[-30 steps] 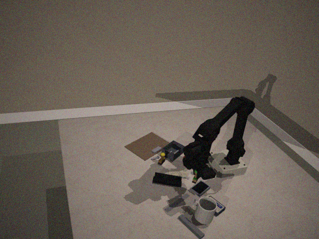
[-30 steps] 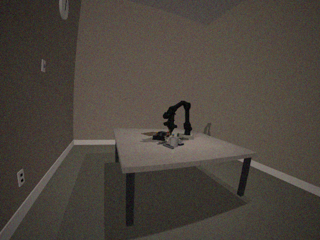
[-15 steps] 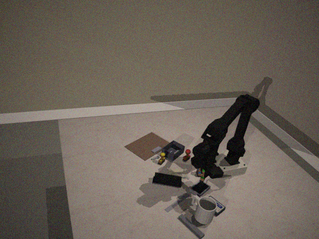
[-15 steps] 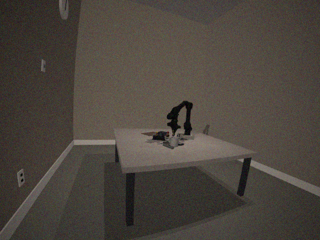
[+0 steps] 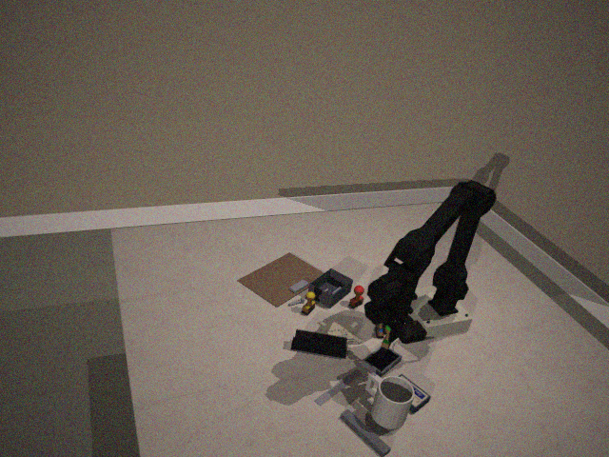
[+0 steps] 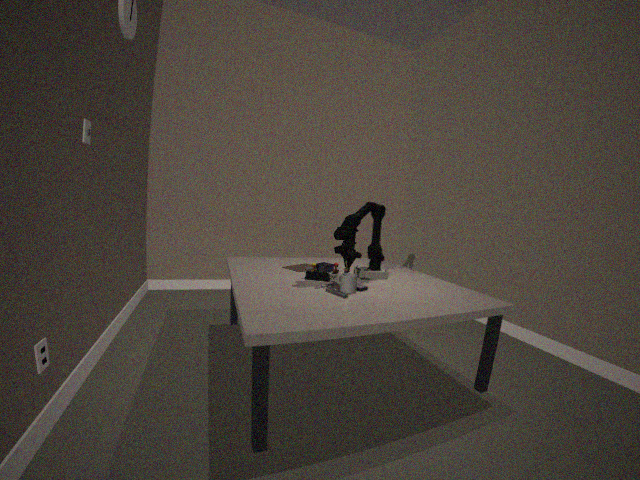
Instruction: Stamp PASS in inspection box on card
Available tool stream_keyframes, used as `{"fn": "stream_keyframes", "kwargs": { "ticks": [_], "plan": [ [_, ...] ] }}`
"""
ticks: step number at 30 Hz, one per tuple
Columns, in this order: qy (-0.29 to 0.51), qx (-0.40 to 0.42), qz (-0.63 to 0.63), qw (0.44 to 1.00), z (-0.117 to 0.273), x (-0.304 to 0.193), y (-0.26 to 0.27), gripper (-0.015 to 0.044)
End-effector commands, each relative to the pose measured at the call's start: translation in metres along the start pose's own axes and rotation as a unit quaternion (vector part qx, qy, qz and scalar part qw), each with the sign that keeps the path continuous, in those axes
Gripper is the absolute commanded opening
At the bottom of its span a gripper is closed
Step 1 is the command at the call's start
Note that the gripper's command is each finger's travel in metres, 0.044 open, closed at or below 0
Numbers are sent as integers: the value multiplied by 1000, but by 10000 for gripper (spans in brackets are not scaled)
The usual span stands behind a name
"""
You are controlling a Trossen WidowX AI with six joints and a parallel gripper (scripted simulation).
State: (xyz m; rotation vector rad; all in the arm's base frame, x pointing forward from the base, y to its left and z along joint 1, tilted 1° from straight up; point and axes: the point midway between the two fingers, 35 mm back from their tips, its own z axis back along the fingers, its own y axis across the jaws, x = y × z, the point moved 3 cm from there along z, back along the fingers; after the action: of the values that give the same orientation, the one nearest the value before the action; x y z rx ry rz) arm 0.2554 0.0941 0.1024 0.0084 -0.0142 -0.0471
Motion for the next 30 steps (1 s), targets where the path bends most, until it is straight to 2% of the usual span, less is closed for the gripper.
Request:
{"fn": "stream_keyframes", "kwargs": {
  "ticks": [1, 30],
  "plan": [
    [1, -1, -2, 1000, -4, 0, 0, 0],
    [1, -2, -1, 1000, -23, 0, 0, 0]
  ]
}}
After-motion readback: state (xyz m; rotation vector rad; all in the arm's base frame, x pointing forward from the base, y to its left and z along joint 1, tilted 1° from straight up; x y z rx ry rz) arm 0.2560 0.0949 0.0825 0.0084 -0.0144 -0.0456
